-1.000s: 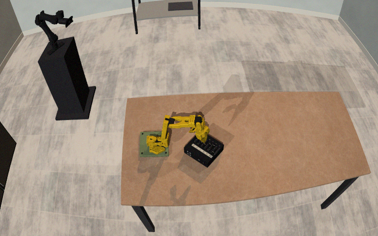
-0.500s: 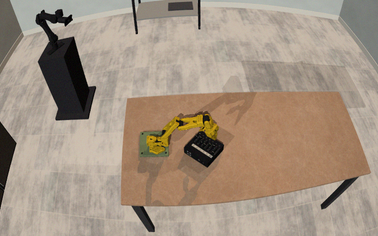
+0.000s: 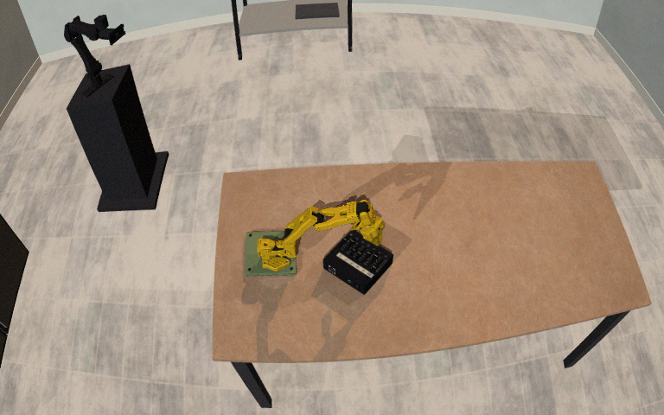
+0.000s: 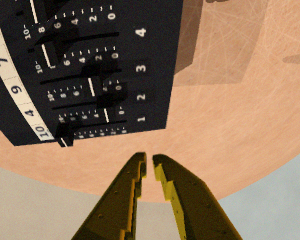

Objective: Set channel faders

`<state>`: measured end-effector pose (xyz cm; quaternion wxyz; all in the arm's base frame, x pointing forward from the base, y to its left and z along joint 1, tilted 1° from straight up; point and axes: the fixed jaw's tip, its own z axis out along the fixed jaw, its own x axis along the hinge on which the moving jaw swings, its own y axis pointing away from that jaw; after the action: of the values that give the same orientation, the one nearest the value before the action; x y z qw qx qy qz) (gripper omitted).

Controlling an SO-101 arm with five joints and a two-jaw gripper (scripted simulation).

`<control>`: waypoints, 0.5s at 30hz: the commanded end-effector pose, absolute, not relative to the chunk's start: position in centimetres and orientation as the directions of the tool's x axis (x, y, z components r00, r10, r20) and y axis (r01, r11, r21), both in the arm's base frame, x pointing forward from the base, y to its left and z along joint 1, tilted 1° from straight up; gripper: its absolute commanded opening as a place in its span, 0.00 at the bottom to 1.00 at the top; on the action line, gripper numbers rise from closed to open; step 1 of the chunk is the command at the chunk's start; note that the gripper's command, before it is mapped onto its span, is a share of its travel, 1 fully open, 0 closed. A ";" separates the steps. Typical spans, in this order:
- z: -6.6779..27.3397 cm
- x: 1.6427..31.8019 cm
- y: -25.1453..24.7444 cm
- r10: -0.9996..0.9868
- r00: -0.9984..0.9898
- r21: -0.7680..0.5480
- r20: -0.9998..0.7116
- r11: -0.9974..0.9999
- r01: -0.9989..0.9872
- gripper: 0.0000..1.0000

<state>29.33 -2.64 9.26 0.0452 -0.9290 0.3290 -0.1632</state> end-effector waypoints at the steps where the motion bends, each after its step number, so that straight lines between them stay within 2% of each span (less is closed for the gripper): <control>1: 8.7 29.2 -2.4 -0.626 0.740 -0.177 0.246 -0.780 -0.601 0.00; 15: 8.4 29.7 -2.3 -0.623 0.738 -0.185 0.259 -0.782 -0.596 0.00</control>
<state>29.55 -2.62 8.95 0.0451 -0.9293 0.3286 -0.1626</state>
